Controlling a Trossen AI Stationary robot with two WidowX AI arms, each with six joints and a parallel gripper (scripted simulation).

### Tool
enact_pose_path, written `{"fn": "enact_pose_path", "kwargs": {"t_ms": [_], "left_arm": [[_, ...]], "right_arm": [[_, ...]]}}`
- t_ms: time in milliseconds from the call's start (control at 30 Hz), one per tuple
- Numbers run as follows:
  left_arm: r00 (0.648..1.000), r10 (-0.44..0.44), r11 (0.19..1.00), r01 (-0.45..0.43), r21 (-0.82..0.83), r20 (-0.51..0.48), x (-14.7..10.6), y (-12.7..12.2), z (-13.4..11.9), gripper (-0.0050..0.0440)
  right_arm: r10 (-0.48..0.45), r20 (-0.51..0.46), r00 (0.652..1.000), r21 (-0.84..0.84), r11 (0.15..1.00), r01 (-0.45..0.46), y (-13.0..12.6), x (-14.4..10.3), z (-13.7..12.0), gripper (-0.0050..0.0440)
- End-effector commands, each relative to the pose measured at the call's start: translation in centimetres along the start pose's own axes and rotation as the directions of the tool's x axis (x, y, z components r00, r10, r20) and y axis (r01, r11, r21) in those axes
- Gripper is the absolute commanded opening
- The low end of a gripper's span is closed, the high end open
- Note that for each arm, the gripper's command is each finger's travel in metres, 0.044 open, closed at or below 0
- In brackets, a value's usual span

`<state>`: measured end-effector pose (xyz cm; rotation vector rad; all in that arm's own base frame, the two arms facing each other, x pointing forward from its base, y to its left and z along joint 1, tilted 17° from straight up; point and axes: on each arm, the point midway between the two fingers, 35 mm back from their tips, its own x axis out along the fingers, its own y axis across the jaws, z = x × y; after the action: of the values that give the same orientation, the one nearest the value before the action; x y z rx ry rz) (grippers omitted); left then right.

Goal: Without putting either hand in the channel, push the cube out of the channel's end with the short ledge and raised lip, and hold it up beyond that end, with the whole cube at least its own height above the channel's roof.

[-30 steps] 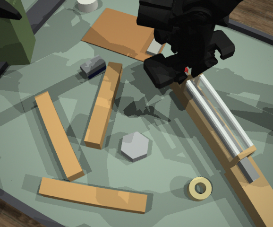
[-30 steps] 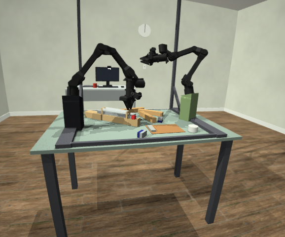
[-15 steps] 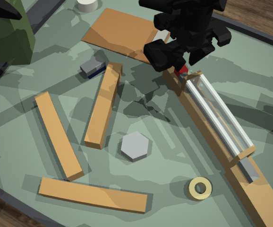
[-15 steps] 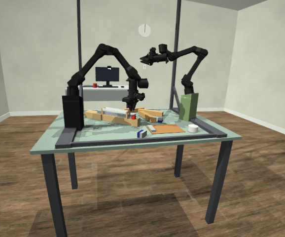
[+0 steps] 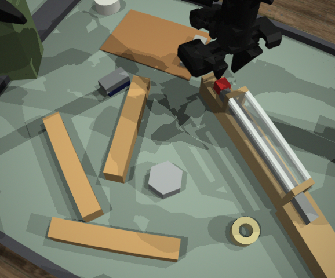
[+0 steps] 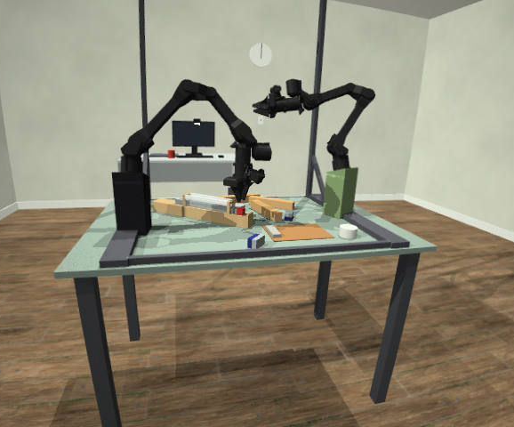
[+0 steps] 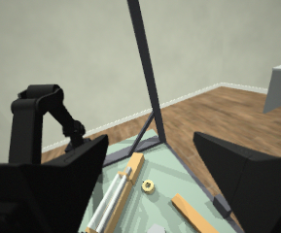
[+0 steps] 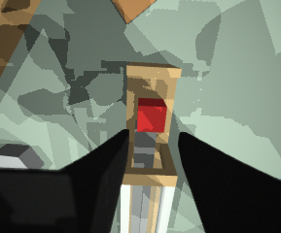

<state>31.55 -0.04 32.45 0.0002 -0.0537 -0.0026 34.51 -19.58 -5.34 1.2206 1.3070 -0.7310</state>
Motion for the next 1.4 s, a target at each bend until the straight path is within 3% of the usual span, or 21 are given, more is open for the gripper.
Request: {"fn": "enact_pose_path", "kwargs": {"t_ms": [0, 1067, 1367], "left_arm": [[1.0, 0.001, 1.0, -0.001, 0.003, 0.018, -0.1, 0.0, 0.7, 0.04], [1.0, 0.001, 1.0, -0.001, 0.003, 0.018, -0.1, 0.0, 0.7, 0.04], [1.0, 0.001, 1.0, -0.001, 0.003, 0.018, -0.1, 0.0, 0.7, 0.04]], "right_arm": [[0.013, 0.019, 1.0, -0.004, 1.0, -0.013, 0.6, -0.8, 0.3, 0.017], [0.014, 0.021, 1.0, 0.005, 1.0, -0.014, 0.3, 5.0, 0.5, 0.017], [0.013, 0.02, 1.0, 0.004, 1.0, -0.013, 0.5, 4.2, 0.6, 0.017]]}}
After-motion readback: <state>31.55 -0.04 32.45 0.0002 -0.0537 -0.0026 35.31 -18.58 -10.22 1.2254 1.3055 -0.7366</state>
